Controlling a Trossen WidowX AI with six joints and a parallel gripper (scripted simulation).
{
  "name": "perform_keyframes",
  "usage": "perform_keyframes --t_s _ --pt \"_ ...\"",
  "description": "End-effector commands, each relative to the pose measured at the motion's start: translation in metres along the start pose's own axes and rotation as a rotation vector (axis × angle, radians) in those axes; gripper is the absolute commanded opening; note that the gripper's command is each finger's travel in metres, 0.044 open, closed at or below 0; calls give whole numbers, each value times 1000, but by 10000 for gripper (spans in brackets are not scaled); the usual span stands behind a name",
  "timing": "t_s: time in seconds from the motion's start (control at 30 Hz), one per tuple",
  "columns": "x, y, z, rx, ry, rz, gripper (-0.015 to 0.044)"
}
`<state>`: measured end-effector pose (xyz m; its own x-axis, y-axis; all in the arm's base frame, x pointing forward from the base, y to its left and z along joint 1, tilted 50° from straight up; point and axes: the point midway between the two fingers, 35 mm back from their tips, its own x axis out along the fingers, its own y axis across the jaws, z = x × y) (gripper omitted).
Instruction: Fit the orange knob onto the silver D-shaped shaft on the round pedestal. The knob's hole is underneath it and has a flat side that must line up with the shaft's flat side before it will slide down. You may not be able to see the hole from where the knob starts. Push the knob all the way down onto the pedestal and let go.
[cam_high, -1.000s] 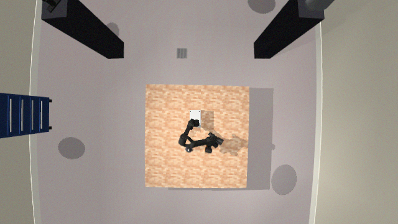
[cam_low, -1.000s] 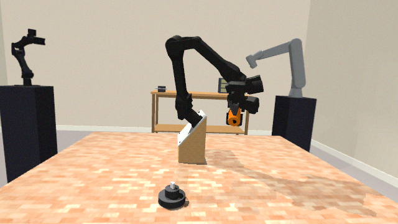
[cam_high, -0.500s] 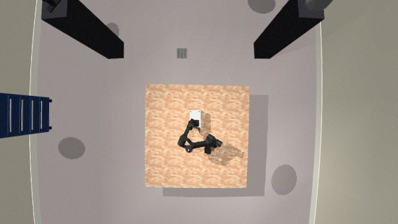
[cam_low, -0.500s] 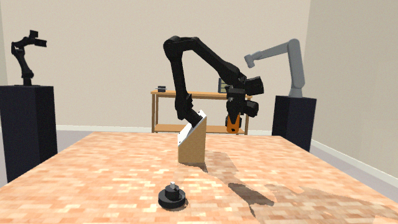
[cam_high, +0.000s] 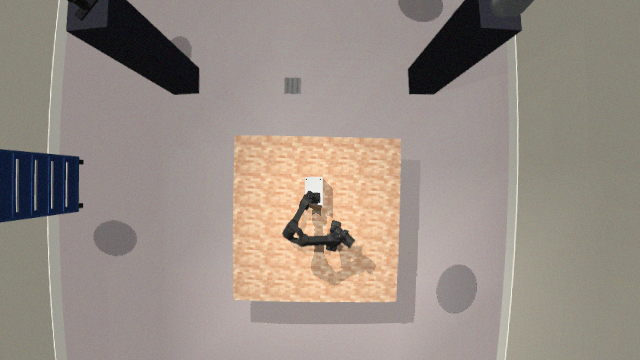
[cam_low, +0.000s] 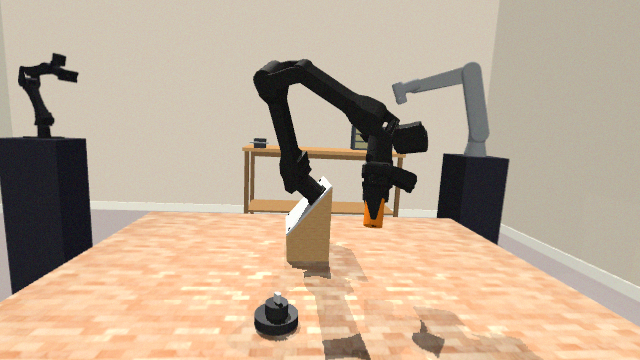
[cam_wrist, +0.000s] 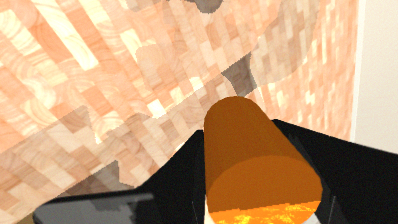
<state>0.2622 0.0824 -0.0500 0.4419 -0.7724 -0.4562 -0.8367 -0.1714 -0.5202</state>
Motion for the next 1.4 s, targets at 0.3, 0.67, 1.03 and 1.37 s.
perform_keyframes --t_s 0.3,0.67,1.03,1.37 --pt "28 1 1 6 -5 333 0" --pt "53 7 3 7 -8 486 0" --pt "108 30 9 13 -13 493 0" --pt "154 52 11 18 -1 498 0"
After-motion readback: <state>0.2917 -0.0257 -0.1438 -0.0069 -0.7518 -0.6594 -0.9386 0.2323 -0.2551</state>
